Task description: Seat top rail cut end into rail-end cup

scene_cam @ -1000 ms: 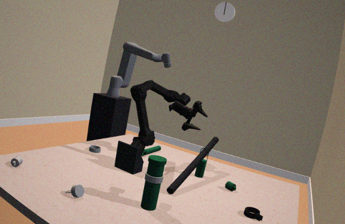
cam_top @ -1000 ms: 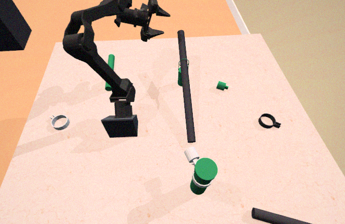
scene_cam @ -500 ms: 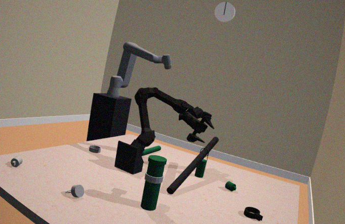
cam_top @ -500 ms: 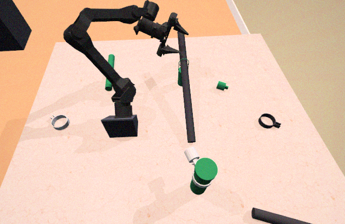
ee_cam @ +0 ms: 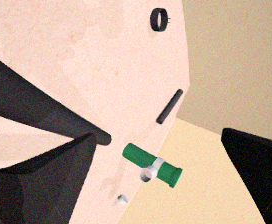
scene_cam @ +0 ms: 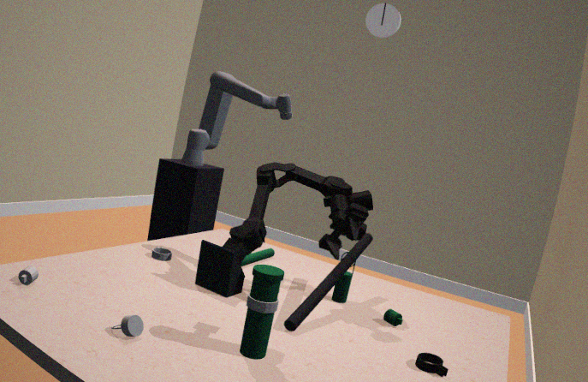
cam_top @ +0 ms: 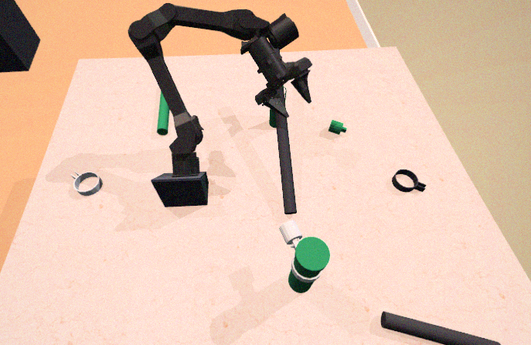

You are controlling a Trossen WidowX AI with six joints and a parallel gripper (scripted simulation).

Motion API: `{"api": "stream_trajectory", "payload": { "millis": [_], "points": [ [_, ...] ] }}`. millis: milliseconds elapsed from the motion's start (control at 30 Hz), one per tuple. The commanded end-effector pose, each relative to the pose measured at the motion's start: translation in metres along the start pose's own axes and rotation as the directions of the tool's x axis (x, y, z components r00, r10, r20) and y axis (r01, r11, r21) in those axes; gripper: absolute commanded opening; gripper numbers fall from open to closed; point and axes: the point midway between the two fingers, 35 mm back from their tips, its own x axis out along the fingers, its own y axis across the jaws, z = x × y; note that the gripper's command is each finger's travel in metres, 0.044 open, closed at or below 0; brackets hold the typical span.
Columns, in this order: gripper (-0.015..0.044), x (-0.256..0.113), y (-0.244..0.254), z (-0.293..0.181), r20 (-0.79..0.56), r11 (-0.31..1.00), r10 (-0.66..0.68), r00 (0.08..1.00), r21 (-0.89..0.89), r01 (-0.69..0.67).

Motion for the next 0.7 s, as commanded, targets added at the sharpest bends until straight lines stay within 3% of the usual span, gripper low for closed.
{"api": "stream_trajectory", "payload": {
  "millis": [0,133,300,533,667],
  "points": [
    [0.044,0.025,-0.009,-0.028,-0.052,0.977,0.165,0.985,0.145,-0.156],
    [0.044,0.046,-0.019,-0.058,-0.022,0.882,0.347,0.938,0.347,-0.318],
    [0.044,0.061,-0.035,-0.096,0.127,0.673,0.481,0.867,0.58,-0.458],
    [0.044,0.065,-0.064,-0.14,0.45,0.279,0.455,0.769,0.748,-0.602],
    [0.044,0.064,-0.067,-0.144,0.482,0.238,0.439,0.758,0.751,-0.616]
  ]
}}
